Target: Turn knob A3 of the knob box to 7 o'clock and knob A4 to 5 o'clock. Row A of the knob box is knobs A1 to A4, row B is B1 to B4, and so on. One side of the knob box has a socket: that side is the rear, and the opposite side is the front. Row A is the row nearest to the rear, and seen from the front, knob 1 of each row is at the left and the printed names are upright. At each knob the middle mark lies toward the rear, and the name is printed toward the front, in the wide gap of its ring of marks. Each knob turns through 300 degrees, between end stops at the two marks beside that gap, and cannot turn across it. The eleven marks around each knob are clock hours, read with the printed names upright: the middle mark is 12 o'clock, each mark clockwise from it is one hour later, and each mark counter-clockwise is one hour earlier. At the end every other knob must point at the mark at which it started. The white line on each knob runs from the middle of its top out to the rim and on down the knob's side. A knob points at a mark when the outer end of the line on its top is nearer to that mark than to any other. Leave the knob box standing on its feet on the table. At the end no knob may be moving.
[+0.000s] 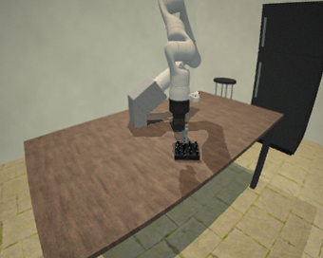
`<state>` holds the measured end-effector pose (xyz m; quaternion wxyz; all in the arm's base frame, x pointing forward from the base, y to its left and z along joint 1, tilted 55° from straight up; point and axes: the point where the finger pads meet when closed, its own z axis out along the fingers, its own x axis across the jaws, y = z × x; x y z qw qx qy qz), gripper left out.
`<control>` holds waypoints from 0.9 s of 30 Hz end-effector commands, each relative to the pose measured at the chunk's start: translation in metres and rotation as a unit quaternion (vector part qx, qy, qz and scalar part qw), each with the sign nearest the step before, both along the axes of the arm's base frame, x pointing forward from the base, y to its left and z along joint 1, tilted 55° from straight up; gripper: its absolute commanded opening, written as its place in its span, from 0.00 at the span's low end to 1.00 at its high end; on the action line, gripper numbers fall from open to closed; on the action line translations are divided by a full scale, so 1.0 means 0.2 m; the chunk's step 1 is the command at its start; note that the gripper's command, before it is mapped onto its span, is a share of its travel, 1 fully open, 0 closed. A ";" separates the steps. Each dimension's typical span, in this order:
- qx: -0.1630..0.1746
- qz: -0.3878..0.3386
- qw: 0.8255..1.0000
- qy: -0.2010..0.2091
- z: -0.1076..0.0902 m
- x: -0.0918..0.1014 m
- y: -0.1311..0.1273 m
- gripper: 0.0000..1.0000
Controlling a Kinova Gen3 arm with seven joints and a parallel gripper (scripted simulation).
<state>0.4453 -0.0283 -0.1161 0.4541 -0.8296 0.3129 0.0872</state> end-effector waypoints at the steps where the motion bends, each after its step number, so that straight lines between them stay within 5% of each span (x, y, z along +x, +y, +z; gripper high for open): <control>1: -0.001 -0.001 1.000 0.000 0.00 0.00 0.00 0.46; 27: -0.001 -0.001 1.000 0.000 -0.07 0.02 0.11 0.46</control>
